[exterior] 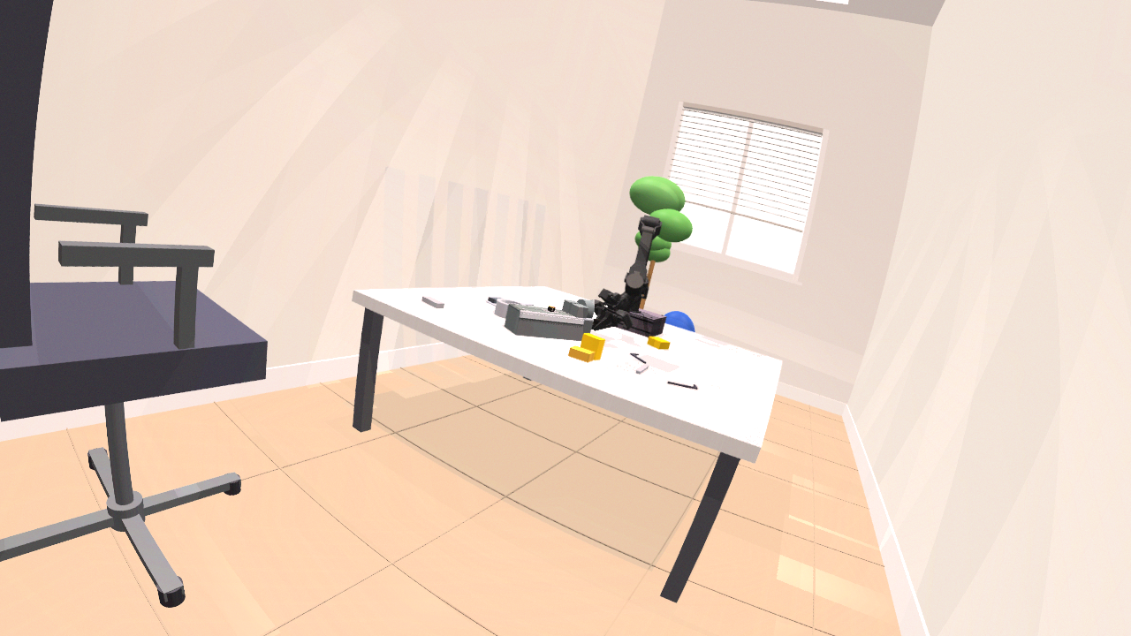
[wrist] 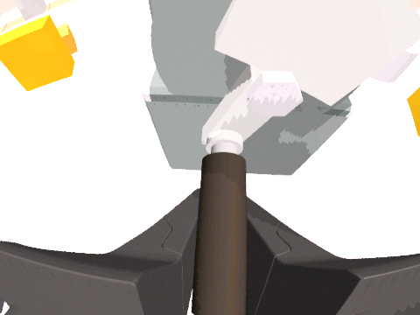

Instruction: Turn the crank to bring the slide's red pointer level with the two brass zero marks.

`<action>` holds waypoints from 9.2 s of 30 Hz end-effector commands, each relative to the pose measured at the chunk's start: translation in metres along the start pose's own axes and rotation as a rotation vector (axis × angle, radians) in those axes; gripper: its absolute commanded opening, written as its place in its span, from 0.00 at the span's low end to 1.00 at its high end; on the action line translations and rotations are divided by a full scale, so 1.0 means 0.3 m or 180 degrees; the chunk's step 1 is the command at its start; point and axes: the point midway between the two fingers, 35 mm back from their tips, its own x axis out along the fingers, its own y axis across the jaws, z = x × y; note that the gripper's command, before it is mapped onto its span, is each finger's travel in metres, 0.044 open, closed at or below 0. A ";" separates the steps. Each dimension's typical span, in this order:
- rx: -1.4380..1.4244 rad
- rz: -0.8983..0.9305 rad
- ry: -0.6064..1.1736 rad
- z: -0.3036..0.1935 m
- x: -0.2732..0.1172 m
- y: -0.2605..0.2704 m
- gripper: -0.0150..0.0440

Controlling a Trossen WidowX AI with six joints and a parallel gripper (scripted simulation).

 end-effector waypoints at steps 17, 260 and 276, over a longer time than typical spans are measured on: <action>-0.0002 -0.0067 0.0032 -0.008 0.008 -0.033 0.25; -0.0002 -0.0067 0.0030 0.150 -0.147 -0.048 0.25; -0.0002 -0.0067 0.0030 0.150 -0.147 -0.045 0.25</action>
